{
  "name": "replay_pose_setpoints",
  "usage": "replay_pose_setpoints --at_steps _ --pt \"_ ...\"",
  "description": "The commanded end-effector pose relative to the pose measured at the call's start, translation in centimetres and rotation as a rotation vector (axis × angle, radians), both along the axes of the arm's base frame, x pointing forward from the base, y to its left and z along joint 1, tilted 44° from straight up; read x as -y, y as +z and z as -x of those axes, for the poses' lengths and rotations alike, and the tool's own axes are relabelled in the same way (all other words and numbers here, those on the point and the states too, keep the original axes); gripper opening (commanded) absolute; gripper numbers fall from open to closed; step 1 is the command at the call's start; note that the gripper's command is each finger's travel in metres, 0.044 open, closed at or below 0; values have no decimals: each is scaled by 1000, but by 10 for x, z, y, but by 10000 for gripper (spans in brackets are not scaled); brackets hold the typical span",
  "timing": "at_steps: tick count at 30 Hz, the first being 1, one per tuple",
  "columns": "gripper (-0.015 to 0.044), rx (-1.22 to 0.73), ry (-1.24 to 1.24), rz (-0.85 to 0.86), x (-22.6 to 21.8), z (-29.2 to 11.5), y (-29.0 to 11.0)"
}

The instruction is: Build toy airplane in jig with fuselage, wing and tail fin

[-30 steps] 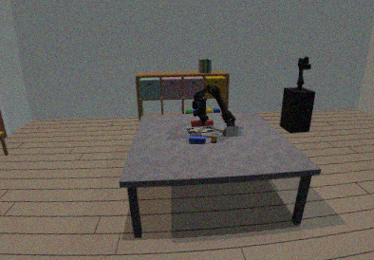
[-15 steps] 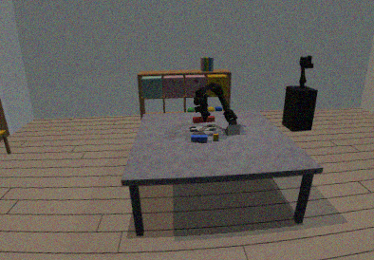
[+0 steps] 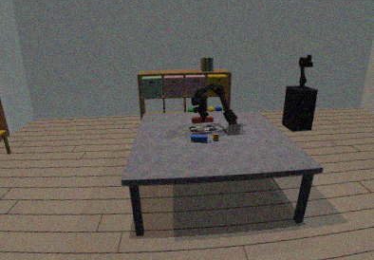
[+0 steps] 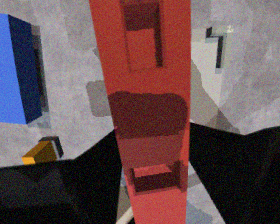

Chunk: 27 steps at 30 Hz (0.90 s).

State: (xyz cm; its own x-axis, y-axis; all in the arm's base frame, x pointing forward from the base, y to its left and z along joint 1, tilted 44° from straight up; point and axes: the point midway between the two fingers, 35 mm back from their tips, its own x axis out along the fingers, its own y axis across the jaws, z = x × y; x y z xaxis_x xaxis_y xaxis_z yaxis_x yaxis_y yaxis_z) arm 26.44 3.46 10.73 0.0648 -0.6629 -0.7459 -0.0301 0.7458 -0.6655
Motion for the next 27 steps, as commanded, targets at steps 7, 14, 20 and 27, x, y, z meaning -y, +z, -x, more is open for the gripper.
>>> replay_pose_setpoints --at_steps 7,14,20,27 --pt "0 4 0 4 33 3 11" --pt "0 7 -3 10 55 8 18" --pt "0 9 -6 19 72 13 24" --pt "0 10 -11 32 92 21 30"
